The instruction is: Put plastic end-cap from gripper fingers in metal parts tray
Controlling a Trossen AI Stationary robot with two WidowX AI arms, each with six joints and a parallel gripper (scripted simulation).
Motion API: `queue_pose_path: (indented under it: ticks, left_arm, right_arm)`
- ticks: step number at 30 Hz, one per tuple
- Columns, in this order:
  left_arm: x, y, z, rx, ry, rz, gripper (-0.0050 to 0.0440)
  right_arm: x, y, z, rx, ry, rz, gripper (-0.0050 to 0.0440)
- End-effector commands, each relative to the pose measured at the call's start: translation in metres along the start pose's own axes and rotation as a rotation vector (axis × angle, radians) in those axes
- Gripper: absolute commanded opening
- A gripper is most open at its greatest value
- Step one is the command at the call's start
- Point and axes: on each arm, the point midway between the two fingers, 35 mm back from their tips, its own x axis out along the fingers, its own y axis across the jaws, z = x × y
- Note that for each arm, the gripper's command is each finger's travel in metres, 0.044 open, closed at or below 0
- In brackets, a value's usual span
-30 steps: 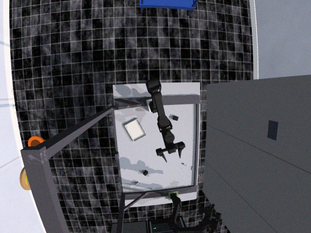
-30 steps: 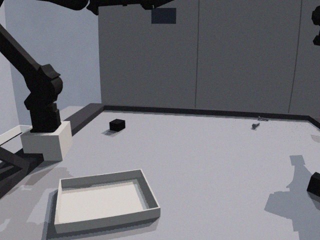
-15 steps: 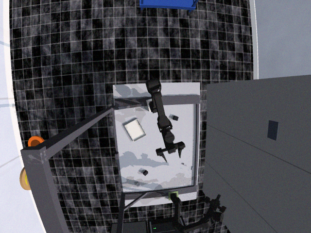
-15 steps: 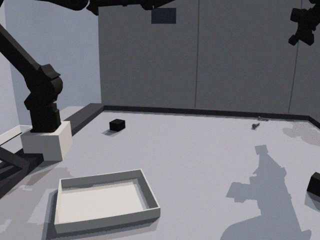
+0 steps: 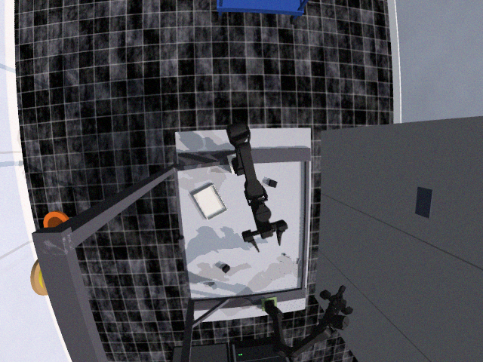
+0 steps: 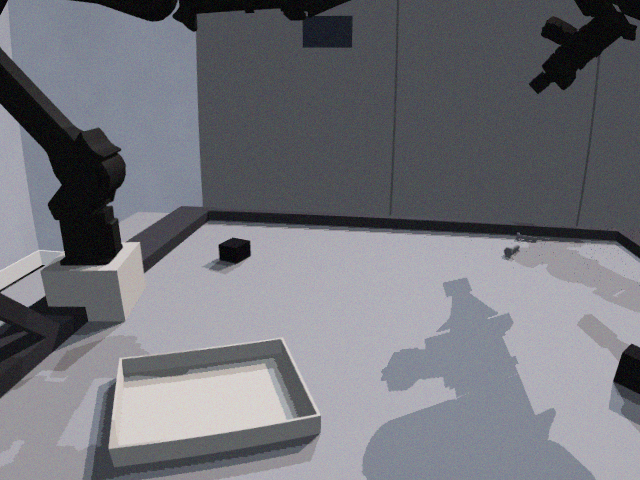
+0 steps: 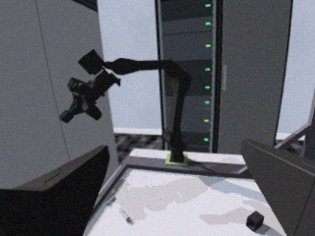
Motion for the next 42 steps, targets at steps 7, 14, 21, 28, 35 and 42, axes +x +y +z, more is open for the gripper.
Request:
queue_pose_path:
  ticks: [7,14,21,28,35,42]
  left_arm:
    - [-0.001,0.0,0.007,-0.001,-0.015,0.001,0.044]
    - [-0.001,0.0,0.007,-0.001,-0.015,0.001,0.044]
    - [-0.001,0.0,0.007,-0.001,-0.015,0.001,0.044]
    - [-0.001,0.0,0.007,-0.001,-0.015,0.001,0.044]
    - [-0.001,0.0,0.007,-0.001,-0.015,0.001,0.044]
    - [-0.001,0.0,0.007,-0.001,-0.015,0.001,0.044]
  right_arm:
    - [0.028,0.048,0.042,0.228,-0.123,0.095,0.0]
    - [0.041,0.08,0.063,0.366,-0.178,0.166,0.0]
    - [0.051,0.117,0.082,0.501,-0.219,0.254,0.0]
    - [0.057,0.161,0.101,0.657,-0.249,0.362,0.0]
    - [0.058,0.194,0.113,0.766,-0.258,0.447,0.0]
    - [0.056,0.242,0.124,0.912,-0.25,0.574,0.0]
